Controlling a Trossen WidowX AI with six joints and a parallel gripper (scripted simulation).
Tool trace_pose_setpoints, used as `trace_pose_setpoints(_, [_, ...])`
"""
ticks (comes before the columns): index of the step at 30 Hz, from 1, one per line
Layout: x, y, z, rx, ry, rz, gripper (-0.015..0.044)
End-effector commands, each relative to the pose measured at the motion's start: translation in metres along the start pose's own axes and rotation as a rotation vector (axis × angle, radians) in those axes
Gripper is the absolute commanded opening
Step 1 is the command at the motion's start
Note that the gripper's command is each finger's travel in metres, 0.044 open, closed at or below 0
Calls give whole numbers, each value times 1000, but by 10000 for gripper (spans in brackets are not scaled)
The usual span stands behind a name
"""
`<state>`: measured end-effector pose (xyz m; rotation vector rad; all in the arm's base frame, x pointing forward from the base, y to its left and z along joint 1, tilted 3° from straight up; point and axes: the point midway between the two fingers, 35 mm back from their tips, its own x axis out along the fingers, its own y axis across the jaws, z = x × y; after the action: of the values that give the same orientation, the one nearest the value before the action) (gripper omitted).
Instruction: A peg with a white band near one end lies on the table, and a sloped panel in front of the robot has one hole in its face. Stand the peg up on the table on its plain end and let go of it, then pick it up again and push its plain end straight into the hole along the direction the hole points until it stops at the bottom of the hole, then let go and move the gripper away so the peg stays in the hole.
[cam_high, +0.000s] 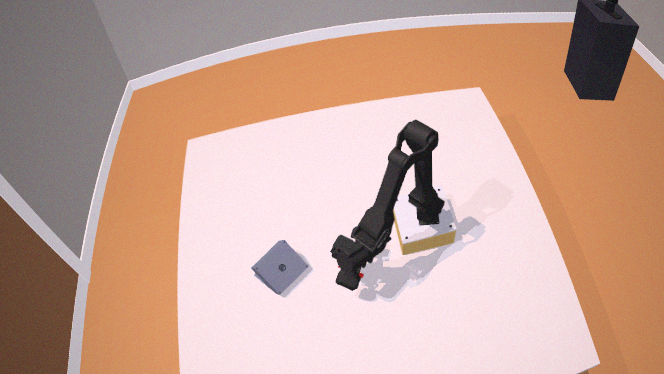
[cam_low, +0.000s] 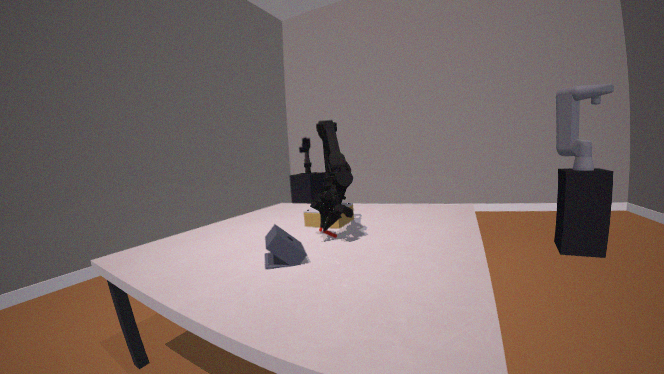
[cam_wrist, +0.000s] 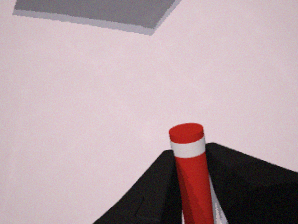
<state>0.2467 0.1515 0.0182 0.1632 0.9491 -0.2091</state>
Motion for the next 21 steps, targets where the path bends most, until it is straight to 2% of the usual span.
trace_pose_setpoints(1, [-3, -1, -2, 2, -39, 0, 49])
trace_pose_setpoints(21, [-14, -1, -6, 1, -211, -1, 49])
